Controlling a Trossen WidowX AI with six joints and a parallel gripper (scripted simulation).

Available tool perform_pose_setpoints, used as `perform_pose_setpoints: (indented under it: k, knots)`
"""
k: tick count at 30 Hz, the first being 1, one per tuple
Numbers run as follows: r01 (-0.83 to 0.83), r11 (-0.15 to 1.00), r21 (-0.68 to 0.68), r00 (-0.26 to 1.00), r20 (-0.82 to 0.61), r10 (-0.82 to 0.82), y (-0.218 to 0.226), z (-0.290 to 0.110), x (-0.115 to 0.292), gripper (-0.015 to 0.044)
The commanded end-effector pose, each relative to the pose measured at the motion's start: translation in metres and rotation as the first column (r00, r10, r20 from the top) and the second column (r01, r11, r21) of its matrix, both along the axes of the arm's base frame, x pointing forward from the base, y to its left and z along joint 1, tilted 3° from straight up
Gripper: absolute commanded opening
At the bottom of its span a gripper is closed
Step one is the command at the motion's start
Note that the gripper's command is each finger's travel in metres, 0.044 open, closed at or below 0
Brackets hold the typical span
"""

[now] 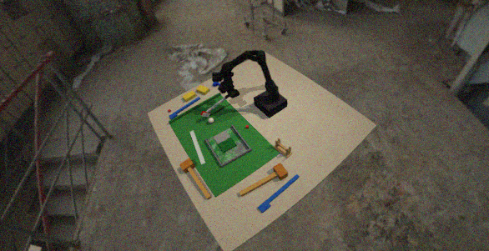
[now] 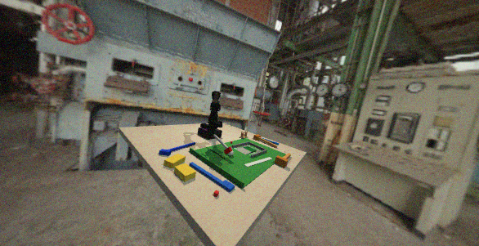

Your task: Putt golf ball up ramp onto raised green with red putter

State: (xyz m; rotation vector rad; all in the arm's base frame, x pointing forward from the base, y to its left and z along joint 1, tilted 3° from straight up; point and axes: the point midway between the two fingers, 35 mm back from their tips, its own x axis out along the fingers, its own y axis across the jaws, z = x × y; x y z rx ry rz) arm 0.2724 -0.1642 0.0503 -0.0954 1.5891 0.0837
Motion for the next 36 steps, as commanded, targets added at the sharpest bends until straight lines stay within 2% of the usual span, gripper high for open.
perform_pose_setpoints:
  k: [1,11,20,29,36]
  knots:
    - [0.002,1.000,-0.001,1.000,-0.001,-0.002,0.000,-0.006,0.000,0.0000]
    - [0.002,1.000,-0.001,1.000,-0.001,-0.002,0.000,-0.021,-0.001,0.0000]
    - [0.001,1.000,0.001,1.000,-0.002,-0.001,0.000,-0.018,-0.001,0.0000]
    - [0.002,1.000,-0.004,1.000,-0.001,-0.002,-0.029,-0.021,0.002,0.0000]
    - [0.012,1.000,0.000,1.000,-0.003,-0.012,-0.026,-0.022,0.000,0.0000]
